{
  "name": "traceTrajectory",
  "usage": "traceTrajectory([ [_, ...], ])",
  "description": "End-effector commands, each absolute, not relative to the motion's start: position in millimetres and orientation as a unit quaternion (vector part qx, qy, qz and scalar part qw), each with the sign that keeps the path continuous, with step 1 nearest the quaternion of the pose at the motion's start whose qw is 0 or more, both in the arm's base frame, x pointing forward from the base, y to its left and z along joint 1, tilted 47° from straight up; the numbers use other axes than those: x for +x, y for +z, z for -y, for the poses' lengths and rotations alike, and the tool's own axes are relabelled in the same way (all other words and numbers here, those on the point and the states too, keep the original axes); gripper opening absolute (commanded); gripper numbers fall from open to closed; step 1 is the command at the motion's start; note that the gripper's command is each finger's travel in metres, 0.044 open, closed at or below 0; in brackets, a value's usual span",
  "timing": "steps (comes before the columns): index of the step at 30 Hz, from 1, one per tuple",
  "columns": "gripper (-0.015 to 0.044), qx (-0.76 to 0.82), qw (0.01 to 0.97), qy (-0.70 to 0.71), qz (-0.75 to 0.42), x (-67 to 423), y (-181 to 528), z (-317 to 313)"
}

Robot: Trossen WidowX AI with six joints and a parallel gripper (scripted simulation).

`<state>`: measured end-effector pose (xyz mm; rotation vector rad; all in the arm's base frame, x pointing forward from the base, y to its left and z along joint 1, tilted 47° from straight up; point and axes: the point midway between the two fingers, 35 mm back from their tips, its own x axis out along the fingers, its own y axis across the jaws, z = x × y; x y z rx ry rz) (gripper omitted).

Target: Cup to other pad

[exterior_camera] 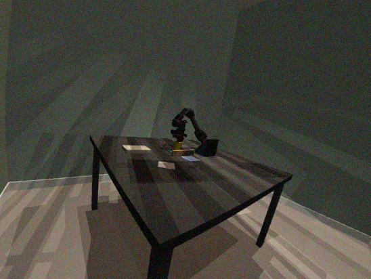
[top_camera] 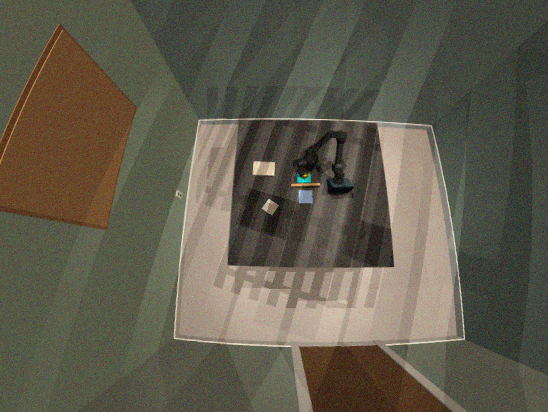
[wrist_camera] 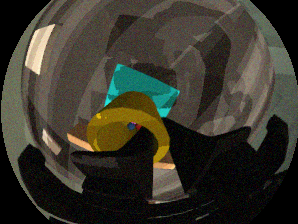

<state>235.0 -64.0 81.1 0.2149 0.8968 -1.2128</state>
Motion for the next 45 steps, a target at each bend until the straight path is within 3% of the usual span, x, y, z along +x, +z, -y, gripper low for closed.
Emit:
traceTrajectory([
  [1,0.0,0.092,0.724,-0.55,-0.407,233.5,77.1,68.8],
  [25,0.0,0.096,0.723,-0.55,-0.406,234.7,71.7,75.5],
  [31,0.0146,0.096,0.723,-0.55,-0.406,234.7,71.7,75.5],
  [45,0.0146,0.096,0.723,-0.55,-0.406,234.7,76.5,69.6],
])
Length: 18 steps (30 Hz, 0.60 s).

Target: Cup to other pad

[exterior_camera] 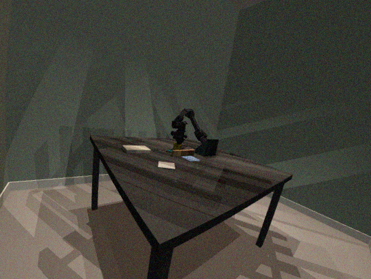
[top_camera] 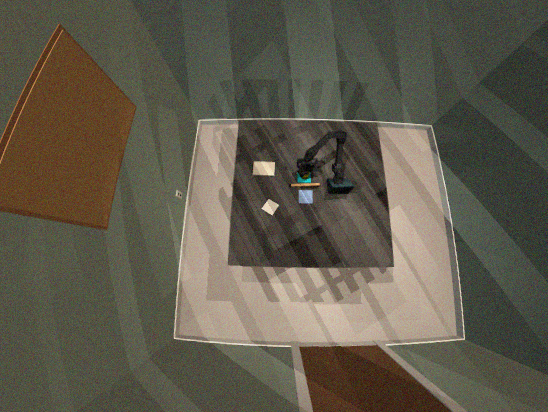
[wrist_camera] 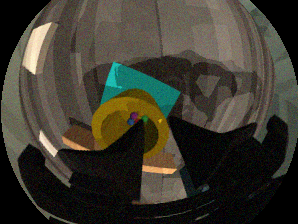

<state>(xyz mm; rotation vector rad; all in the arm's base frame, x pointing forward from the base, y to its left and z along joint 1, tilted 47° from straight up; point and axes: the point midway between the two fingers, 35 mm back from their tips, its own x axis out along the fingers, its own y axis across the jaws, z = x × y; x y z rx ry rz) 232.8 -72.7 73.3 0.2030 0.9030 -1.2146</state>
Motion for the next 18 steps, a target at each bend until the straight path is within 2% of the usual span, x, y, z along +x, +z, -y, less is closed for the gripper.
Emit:
traceTrajectory([
  [1,0.0146,0.096,0.723,-0.55,-0.407,235,77,69],
  [18,0.0146,0.094,0.723,-0.549,-0.408,233,91,53],
])
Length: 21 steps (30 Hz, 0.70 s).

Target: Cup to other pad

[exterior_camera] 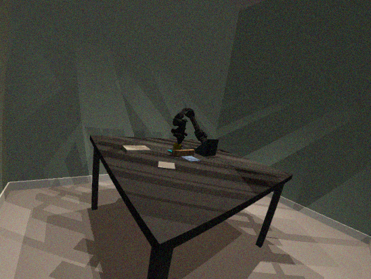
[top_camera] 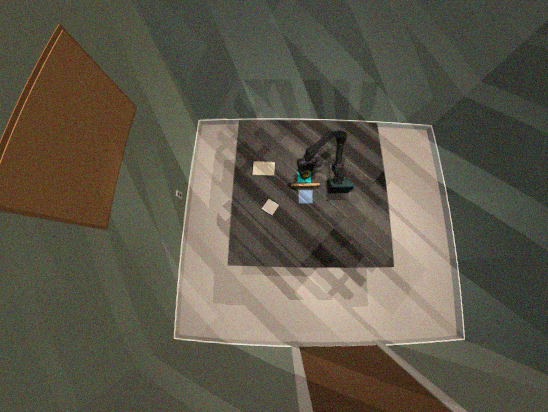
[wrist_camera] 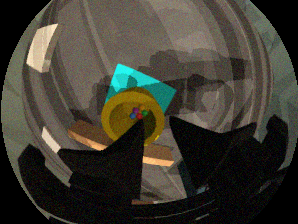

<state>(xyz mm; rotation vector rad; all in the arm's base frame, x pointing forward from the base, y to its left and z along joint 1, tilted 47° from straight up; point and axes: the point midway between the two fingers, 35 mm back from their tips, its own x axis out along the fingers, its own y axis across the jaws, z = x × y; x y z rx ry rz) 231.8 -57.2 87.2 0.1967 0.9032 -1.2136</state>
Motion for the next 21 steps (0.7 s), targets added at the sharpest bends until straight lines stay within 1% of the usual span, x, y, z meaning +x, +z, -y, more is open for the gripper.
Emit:
traceTrajectory([
  [1,0.0146,0.094,0.723,-0.549,-0.408,233,91,52],
  [18,0.0146,0.091,0.723,-0.55,-0.408,229,104,39],
  [21,0.0225,0.085,0.723,-0.55,-0.409,228,101,42],
])
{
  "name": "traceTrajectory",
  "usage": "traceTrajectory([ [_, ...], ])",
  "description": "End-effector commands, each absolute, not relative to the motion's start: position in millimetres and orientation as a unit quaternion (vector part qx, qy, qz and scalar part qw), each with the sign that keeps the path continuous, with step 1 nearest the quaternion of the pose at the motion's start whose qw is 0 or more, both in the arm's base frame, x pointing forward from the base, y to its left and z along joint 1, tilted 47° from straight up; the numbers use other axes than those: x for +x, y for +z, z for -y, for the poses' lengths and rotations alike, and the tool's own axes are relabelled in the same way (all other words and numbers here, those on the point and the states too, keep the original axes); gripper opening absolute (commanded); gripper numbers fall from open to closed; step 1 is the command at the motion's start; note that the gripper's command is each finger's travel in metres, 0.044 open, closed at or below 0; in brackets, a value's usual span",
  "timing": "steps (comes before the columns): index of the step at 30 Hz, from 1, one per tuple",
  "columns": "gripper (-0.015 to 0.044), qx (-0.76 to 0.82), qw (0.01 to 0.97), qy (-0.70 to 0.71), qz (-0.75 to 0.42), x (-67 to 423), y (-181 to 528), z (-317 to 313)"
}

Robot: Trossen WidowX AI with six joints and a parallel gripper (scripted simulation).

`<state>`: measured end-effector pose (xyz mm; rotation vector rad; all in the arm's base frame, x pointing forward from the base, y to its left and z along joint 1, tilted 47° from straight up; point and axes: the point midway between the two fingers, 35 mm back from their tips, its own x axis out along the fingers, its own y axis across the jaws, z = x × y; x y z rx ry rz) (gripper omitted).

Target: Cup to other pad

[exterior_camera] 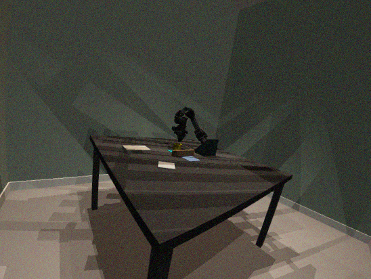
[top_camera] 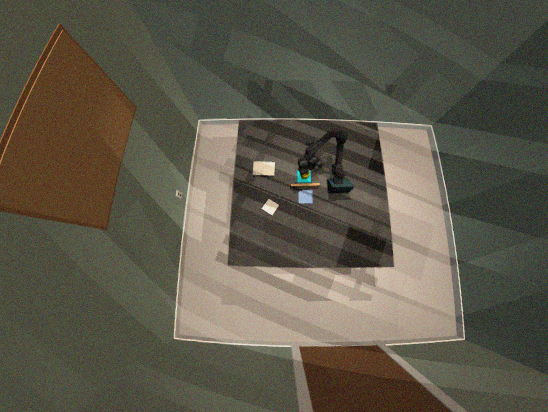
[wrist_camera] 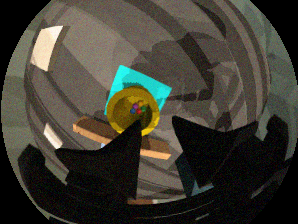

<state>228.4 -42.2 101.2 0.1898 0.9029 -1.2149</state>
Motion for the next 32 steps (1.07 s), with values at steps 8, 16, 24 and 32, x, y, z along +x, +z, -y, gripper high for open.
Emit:
traceTrajectory([
  [8,0.0435,0.086,0.723,-0.55,-0.409,229,103,40],
  [16,0.044,0.089,0.723,-0.548,-0.41,228,121,20],
  [24,0.044,0.091,0.723,-0.549,-0.409,226,141,0],
  [32,0.044,0.087,0.725,-0.548,-0.409,225,143,-1],
])
